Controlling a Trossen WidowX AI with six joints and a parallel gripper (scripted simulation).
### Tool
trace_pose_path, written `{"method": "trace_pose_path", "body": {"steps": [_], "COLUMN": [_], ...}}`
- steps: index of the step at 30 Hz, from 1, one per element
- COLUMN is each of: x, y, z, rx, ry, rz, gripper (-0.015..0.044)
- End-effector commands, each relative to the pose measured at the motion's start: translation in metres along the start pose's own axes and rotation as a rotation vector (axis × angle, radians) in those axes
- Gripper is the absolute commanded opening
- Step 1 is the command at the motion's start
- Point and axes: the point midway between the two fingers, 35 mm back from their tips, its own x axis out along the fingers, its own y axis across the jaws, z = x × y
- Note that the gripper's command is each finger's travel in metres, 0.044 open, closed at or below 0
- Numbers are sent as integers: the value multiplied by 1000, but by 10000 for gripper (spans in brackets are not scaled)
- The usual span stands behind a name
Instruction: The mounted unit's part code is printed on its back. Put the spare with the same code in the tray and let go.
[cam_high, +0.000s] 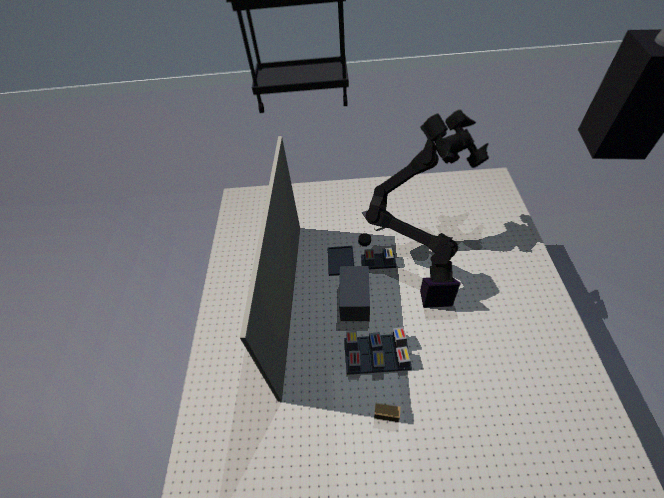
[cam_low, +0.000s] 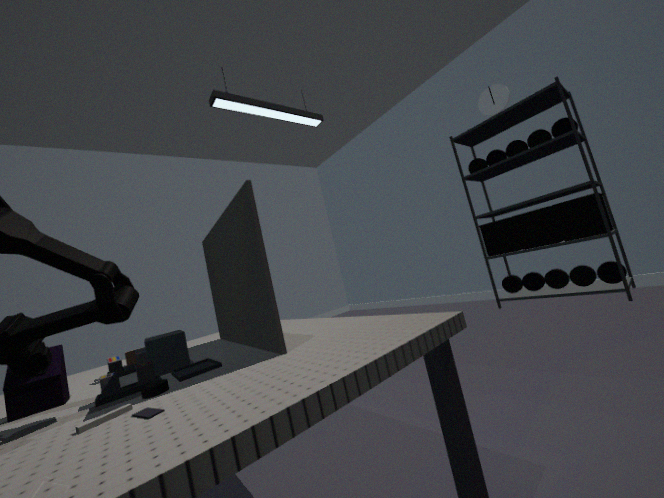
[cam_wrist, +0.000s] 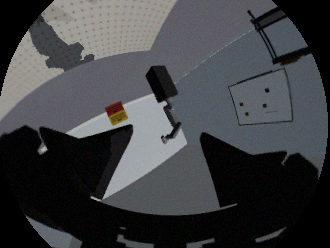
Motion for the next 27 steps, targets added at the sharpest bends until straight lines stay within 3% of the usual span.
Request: {"method": "trace_pose_path", "body": {"steps": [1, 8, 16, 27], "x": [0, 2, -11, -105], "y": [0, 4, 58, 117], "z": [0, -9, -119, -225], "rx": [0, 33, 407, 773], "ry": [0, 36, 497, 1124], "rz": [0, 20, 190, 201], "gripper": [426, 440, 440, 440]}}
